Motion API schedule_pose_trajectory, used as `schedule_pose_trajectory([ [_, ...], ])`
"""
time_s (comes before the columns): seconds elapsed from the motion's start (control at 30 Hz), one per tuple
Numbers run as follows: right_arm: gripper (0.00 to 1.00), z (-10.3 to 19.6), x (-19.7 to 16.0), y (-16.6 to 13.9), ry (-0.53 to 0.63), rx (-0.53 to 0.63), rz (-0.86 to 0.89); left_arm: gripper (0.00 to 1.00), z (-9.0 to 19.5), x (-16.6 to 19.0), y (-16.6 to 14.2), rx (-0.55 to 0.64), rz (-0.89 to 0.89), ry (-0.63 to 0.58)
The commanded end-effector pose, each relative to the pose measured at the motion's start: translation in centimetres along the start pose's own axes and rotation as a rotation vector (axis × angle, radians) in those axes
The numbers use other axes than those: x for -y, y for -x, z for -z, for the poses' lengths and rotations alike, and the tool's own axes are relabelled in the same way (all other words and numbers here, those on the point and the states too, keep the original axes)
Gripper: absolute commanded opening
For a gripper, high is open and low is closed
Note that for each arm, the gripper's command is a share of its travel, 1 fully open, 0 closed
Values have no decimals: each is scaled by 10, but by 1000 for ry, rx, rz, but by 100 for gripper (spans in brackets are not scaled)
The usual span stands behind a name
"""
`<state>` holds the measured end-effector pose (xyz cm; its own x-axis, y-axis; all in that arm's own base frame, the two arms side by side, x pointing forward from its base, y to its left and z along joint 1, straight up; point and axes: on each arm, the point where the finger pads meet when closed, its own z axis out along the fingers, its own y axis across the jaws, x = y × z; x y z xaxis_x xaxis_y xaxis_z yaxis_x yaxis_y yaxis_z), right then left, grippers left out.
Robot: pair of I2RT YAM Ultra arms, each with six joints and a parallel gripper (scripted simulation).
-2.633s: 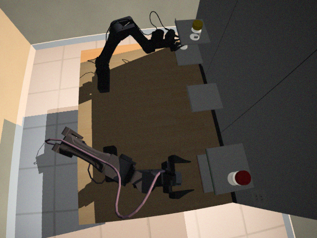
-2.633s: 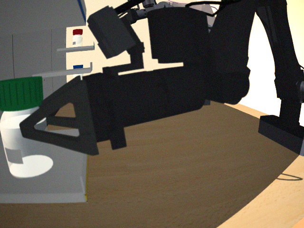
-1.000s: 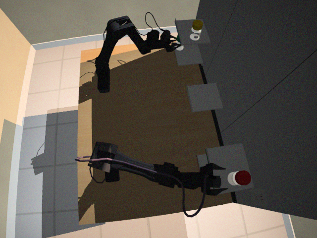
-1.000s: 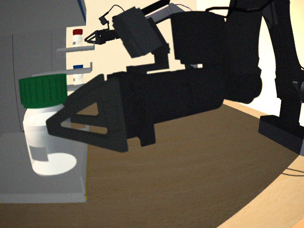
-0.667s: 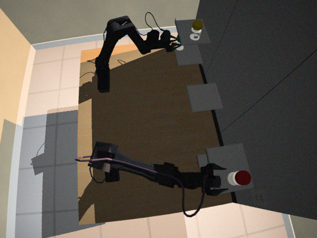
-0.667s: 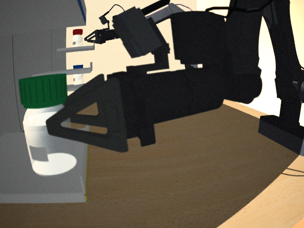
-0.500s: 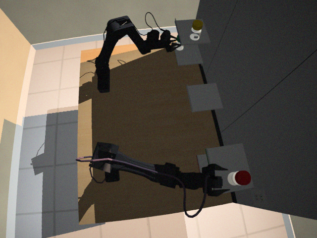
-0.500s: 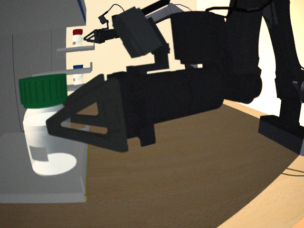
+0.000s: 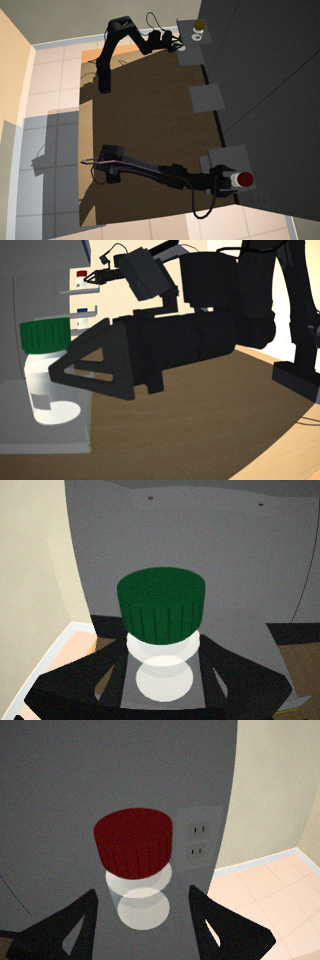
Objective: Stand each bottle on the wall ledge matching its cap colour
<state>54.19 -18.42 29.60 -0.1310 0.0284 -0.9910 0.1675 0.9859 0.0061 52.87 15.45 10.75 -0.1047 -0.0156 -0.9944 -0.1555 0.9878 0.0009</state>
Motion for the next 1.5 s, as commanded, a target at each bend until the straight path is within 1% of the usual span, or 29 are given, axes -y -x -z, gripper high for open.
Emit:
schedule_pose_trajectory([
  [0.0,81,-6,-5,21,1,41,6,50,1,4,8,17,-4,-14],
  [0.13,81,-12,-5,21,1,42,6,50,3,5,23,14,-5,-23],
  [0.2,81,-12,-5,21,1,42,6,50,3,5,23,14,-5,-23],
  [0.23,81,-13,-5,22,1,44,6,50,2,5,35,25,-7,-23],
  [0.37,81,-19,-5,21,1,40,5,50,6,4,64,25,-7,-23],
  [0.47,81,-24,-6,21,2,37,4,50,7,4,76,25,-8,-23],
  [0.57,81,-28,-6,21,1,40,5,50,7,3,77,25,-8,-19],
  [0.67,81,-25,-6,28,3,54,8,50,7,3,77,24,-8,-19],
  [0.9,81,-25,-6,28,3,55,8,50,10,3,78,39,-11,-19],
  [0.93,72,-25,-6,28,3,55,8,50,10,3,78,39,-11,-19],
  [1.0,72,-25,-4,23,4,44,10,50,11,3,78,39,-11,-19],
  [1.03,68,-25,-4,23,4,44,10,50,14,1,71,25,-7,-16],
  [1.1,68,-25,-4,23,4,44,10,50,15,-1,65,2,-2,-11],
  [1.13,64,-25,-4,23,4,44,10,50,16,-1,64,-2,-1,-10],
  [1.17,64,-21,-3,30,3,65,14,50,17,-1,63,-5,-1,-10],
  [1.37,60,-21,-3,30,3,65,14,50,21,1,68,15,-6,-15],
  [1.47,55,-21,-3,30,3,63,14,50,26,-1,61,-6,-2,-12],
])
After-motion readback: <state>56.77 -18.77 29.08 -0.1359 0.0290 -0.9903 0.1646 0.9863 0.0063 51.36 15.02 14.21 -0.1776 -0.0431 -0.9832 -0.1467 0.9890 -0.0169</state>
